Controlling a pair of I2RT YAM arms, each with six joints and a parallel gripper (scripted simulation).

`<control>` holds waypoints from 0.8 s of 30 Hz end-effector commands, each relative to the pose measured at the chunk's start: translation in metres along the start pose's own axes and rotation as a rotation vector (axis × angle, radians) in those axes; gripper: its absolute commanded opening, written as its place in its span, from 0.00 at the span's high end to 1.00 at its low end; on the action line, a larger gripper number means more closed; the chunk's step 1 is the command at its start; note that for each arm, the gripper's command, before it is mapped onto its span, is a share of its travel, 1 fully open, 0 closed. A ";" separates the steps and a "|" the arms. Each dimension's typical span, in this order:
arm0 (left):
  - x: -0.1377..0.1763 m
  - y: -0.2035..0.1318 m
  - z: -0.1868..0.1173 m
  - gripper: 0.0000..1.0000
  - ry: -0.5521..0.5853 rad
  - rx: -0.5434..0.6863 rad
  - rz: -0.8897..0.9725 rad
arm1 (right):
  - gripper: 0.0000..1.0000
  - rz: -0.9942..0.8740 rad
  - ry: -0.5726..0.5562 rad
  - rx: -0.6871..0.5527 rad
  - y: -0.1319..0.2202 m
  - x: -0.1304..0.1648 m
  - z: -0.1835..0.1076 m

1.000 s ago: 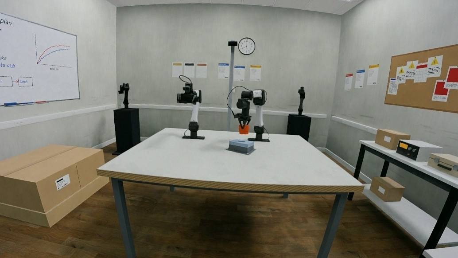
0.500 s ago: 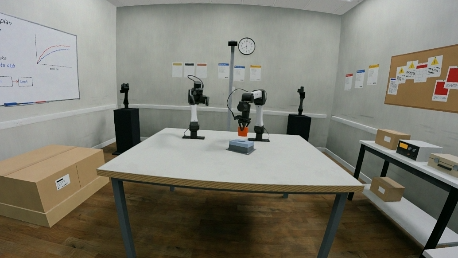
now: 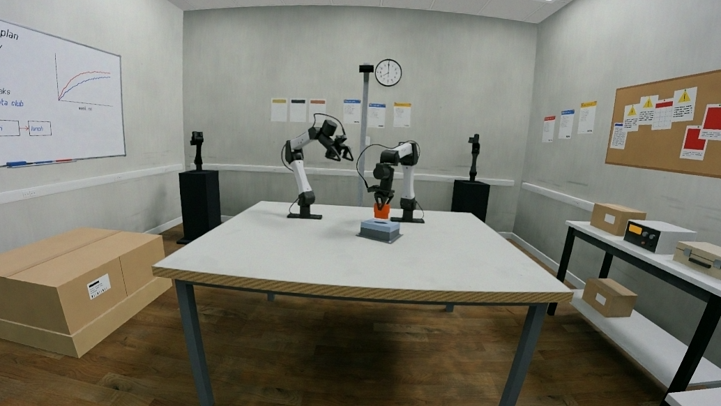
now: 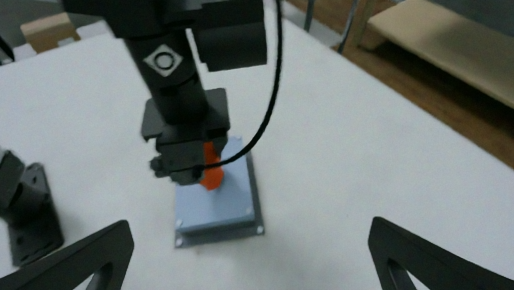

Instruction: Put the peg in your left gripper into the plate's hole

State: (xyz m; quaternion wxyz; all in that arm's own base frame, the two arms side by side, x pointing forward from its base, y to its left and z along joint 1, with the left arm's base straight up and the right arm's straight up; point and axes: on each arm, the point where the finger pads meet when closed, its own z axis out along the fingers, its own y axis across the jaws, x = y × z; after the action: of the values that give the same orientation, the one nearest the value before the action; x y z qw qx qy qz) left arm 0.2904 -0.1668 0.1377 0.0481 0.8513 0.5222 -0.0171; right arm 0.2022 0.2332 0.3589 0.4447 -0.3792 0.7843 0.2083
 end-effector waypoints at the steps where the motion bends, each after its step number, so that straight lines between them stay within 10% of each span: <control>1: 0.000 0.010 -0.001 0.60 -0.007 -0.061 0.004 | 0.00 -0.006 0.072 -0.025 0.019 0.007 -0.013; 24: -0.002 0.010 0.000 0.60 -0.017 -0.055 0.001 | 0.00 -0.069 0.072 -0.122 0.051 0.005 -0.027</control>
State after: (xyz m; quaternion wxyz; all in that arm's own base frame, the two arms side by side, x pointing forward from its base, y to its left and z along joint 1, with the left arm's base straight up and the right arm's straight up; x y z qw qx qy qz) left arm 0.2910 -0.1674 0.1252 0.0451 0.8513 0.5224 -0.0199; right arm 0.1464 0.2464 0.3593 0.3908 -0.4437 0.7747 0.2240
